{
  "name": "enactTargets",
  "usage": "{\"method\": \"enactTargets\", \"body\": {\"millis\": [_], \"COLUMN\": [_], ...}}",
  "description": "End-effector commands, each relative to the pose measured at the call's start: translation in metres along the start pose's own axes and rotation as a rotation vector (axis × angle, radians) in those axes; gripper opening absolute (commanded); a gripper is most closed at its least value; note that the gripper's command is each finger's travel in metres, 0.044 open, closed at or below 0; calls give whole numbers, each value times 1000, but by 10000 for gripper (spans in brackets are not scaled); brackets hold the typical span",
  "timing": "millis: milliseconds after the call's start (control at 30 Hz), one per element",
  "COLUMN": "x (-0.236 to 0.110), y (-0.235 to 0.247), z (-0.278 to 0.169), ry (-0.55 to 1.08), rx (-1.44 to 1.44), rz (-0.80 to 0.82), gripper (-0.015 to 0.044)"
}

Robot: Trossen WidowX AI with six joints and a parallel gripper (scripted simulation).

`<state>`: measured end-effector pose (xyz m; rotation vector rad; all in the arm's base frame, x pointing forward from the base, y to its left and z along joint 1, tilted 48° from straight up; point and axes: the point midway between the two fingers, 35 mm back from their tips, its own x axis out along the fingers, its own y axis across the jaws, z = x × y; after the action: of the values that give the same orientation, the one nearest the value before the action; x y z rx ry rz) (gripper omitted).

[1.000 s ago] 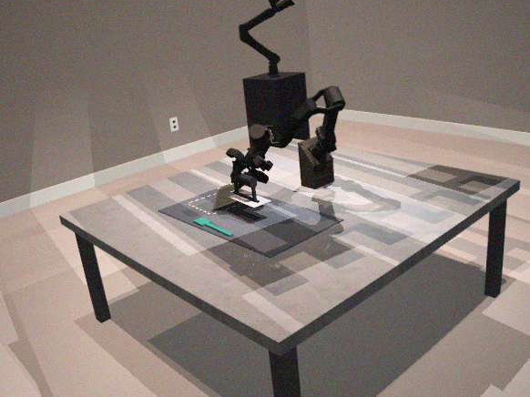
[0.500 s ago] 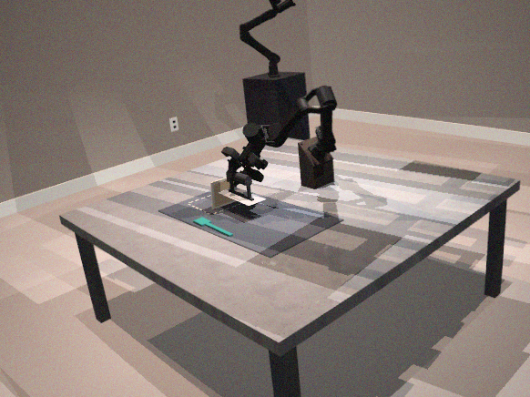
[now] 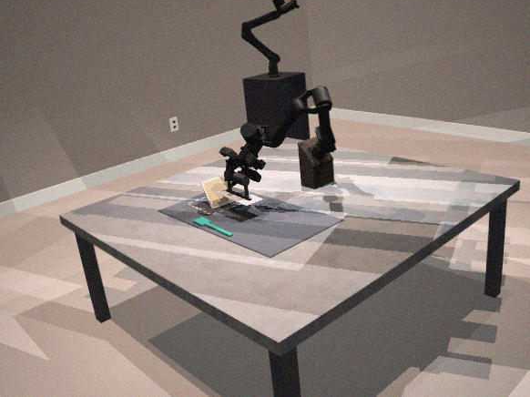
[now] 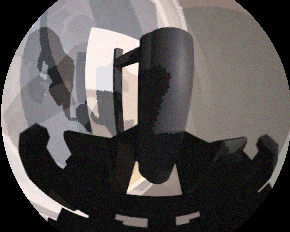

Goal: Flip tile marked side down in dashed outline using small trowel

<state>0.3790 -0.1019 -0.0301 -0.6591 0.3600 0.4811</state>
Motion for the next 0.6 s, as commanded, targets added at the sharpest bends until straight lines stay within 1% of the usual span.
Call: {"method": "enactTargets", "body": {"millis": [0, 567], "x": [1, 14], "y": [-4, 11], "z": [-5, -30], "ry": [0, 0], "rx": [-7, -8], "rz": [-14, -14], "gripper": [0, 0]}}
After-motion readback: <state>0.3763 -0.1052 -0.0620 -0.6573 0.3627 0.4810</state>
